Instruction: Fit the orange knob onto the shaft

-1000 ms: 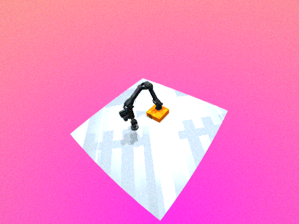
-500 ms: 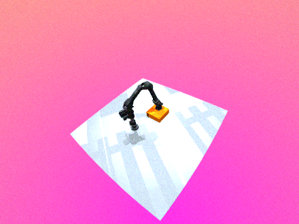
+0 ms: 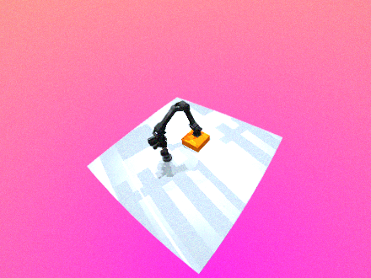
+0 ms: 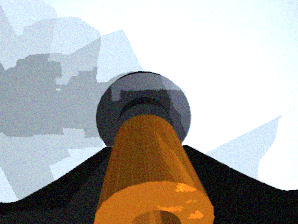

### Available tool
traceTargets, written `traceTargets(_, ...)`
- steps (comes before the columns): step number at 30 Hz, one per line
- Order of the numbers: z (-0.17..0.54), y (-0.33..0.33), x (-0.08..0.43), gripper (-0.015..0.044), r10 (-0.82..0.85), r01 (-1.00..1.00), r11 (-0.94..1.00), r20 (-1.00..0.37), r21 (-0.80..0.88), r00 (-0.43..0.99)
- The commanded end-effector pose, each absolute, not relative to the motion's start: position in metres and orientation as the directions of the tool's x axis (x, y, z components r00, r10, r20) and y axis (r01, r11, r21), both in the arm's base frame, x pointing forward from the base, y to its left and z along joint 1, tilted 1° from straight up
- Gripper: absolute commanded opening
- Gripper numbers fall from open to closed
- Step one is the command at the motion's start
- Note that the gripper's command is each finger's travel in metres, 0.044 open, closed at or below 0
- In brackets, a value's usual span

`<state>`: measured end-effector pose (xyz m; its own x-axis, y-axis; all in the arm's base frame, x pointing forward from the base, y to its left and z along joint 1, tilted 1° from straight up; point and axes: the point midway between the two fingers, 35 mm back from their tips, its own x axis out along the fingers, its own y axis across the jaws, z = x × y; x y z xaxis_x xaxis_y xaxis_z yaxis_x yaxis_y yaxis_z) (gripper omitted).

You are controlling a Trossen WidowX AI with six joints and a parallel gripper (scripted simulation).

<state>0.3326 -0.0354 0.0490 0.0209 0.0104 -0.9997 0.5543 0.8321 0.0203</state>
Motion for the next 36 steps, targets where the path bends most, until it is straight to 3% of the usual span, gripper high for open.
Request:
traceTargets(1, 0.0484, -0.0357, 0.3337, 0.0000, 0.008, 0.557, 0.830, -1.000, 0.019, 0.023)
traceTargets(15, 0.0535, -0.0366, 0.3343, 0.0000, 0.008, 0.565, 0.825, -1.000, 0.019, 0.023)
traceTargets(22, 0.0530, -0.0362, 0.3341, 0.0000, 0.008, 0.718, 0.696, -1.000, 0.022, 0.023)
traceTargets(36, 0.0483, -0.0359, 0.3336, 0.0000, 0.008, 0.718, 0.696, -1.000, 0.022, 0.023)
